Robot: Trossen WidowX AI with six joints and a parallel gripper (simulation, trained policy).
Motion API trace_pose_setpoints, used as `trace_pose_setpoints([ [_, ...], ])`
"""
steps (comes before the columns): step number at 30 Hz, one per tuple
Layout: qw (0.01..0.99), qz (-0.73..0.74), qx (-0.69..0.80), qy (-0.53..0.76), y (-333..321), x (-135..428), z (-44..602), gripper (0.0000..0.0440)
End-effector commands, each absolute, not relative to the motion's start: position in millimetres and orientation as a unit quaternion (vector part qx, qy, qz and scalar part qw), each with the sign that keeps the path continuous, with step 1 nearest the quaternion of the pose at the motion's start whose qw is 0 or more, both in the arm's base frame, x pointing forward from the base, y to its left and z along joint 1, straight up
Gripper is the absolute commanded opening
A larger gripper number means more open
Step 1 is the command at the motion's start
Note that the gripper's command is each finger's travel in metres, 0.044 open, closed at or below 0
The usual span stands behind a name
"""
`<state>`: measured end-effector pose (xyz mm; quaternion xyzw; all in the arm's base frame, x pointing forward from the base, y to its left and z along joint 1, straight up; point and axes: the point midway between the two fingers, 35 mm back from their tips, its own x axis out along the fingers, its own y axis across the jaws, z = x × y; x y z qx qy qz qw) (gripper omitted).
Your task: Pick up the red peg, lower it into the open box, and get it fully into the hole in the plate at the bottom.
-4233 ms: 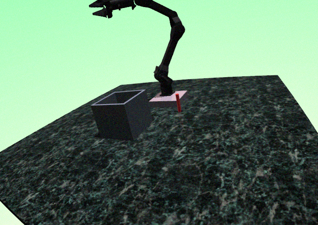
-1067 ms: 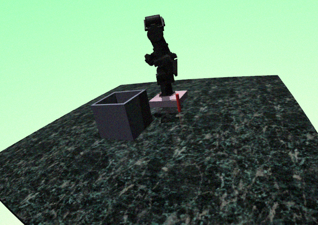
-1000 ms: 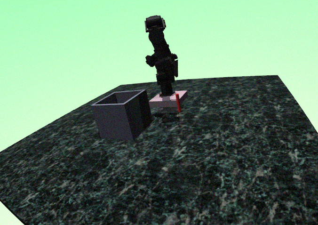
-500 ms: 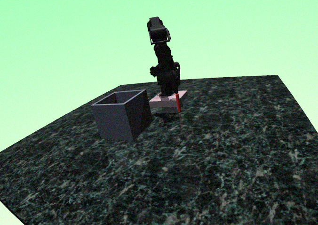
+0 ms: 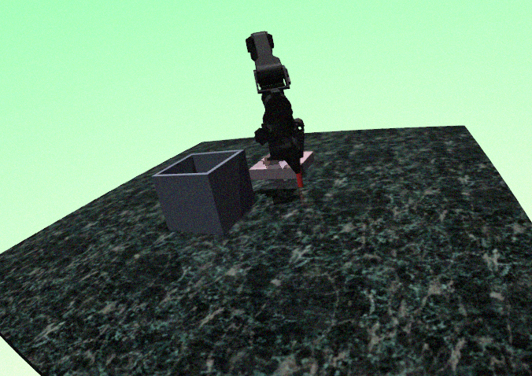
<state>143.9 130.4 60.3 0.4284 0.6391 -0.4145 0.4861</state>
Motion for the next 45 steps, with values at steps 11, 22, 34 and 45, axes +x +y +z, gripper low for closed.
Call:
trace_pose_setpoints([
  [11,0.499,-0.407,0.423,0.637,136,153,39,0.0148],
  [22,0.5,-0.366,0.446,0.646,152,165,53,0.0004],
  [34,0.504,-0.306,0.495,0.638,165,182,95,0.0],
  [45,0.541,-0.256,0.519,0.61,155,202,146,0.0],
])
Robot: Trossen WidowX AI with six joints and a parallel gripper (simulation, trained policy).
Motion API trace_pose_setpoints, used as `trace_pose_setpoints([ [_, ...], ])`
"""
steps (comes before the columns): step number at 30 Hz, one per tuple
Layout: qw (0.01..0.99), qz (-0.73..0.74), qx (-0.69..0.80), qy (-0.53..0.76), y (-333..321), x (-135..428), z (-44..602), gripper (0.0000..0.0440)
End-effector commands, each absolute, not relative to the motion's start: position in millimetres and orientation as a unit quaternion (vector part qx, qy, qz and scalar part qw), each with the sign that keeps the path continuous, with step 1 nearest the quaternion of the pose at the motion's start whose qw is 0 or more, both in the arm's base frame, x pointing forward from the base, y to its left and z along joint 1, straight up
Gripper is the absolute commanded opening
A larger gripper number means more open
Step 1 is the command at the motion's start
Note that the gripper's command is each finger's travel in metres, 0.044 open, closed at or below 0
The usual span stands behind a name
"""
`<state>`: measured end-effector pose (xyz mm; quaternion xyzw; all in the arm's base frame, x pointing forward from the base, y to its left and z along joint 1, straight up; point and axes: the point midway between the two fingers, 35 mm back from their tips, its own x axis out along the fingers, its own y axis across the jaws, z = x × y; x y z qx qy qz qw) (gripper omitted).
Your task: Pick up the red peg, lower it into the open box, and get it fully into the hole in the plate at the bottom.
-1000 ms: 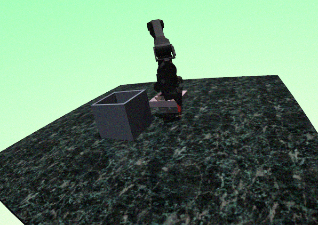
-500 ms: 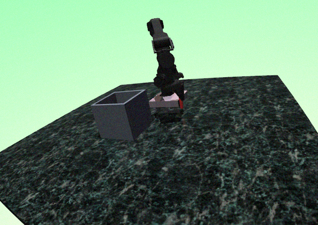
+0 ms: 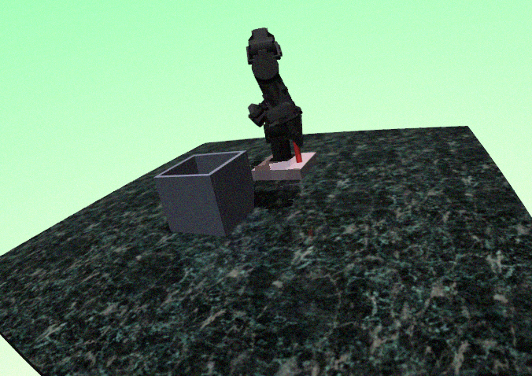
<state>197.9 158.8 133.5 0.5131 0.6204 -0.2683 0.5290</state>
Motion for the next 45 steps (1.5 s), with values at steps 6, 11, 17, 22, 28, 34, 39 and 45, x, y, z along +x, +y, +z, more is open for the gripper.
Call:
trace_pose_setpoints([
  [6,0.567,-0.242,0.53,0.582,139,215,174,0.0],
  [11,0.588,-0.244,0.533,0.557,122,227,193,0.0],
  [17,0.607,-0.26,0.533,0.529,98,239,207,0.0],
  [22,0.612,-0.282,0.529,0.516,79,247,209,0.0],
  [28,0.61,-0.307,0.523,0.509,58,257,206,0.0],
  [34,0.605,-0.327,0.519,0.508,41,268,203,0.0],
  [39,0.598,-0.339,0.517,0.51,28,277,198,0.0],
  [45,0.59,-0.349,0.514,0.516,16,287,191,0.0],
])
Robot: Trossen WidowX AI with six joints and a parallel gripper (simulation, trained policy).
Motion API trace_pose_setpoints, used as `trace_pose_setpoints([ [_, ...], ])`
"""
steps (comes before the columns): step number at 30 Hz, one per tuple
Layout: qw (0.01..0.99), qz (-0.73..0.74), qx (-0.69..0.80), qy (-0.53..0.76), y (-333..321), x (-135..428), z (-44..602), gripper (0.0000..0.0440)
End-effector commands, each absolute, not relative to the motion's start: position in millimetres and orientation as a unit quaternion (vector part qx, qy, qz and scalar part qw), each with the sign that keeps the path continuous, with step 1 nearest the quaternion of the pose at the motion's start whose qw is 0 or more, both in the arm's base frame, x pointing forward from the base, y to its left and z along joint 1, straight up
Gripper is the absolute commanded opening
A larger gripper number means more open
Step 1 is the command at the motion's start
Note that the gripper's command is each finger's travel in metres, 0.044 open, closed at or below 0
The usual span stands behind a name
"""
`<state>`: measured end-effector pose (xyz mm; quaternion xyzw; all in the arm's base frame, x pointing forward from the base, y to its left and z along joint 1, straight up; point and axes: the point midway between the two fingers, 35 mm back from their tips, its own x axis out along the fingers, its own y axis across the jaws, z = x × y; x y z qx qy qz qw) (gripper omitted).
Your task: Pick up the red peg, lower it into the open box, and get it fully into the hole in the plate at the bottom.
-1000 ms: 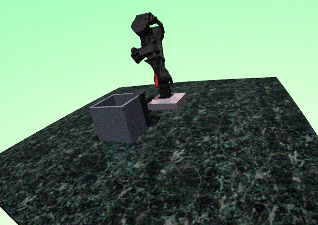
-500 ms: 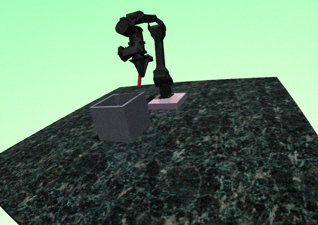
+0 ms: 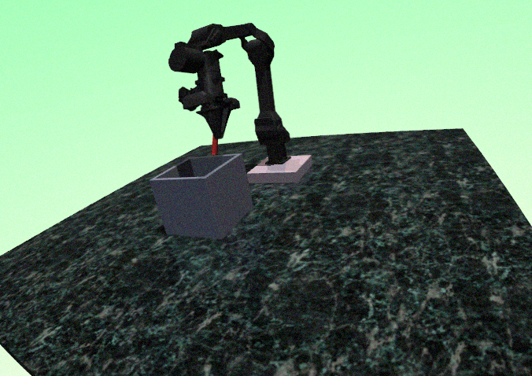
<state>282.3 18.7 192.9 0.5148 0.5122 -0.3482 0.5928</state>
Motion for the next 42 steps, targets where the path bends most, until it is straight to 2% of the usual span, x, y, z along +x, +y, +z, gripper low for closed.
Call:
trace_pose_setpoints([
  [1,0.589,-0.35,0.513,0.517,14,288,189,0.0],
  [16,0.572,-0.358,0.502,0.541,-7,311,152,0.0],
  [40,0.572,-0.327,0.479,0.58,-3,341,89,0.0],
  [42,0.572,-0.328,0.475,0.582,-3,341,87,0.0026],
])
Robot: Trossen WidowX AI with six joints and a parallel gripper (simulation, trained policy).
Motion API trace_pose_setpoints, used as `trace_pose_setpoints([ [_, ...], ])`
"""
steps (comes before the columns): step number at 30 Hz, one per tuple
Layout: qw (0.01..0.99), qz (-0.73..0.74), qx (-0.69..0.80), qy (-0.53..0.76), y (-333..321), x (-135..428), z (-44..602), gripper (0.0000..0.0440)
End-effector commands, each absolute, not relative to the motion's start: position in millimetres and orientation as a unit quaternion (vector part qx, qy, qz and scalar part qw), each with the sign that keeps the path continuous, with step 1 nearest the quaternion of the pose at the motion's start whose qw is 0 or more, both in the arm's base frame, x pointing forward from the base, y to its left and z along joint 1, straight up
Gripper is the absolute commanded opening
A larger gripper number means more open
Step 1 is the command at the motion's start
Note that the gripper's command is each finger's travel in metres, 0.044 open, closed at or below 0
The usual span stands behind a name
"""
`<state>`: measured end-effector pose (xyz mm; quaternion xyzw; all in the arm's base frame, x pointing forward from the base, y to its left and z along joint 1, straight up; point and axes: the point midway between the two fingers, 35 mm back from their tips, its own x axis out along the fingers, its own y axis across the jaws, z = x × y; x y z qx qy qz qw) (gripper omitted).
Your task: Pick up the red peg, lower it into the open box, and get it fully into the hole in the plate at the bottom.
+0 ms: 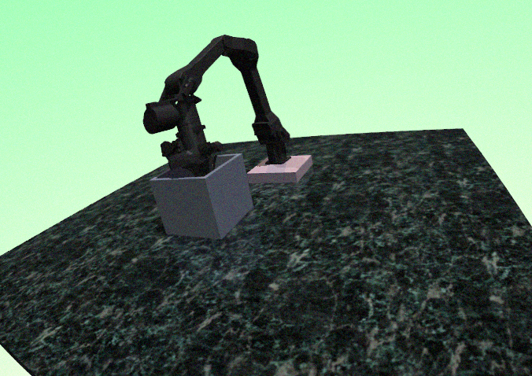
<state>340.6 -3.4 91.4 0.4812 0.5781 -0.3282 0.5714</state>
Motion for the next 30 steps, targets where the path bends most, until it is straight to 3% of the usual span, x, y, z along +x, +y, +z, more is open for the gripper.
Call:
trace_pose_setpoints([
  [1,0.573,-0.328,0.473,0.584,-3,342,86,0.0048],
  [6,0.566,-0.328,0.467,0.595,-2,340,81,0.0122],
  [19,0.558,-0.305,0.485,0.6,-11,354,107,0.0122],
  [30,0.545,-0.252,0.534,0.596,-10,369,138,0.0183],
])
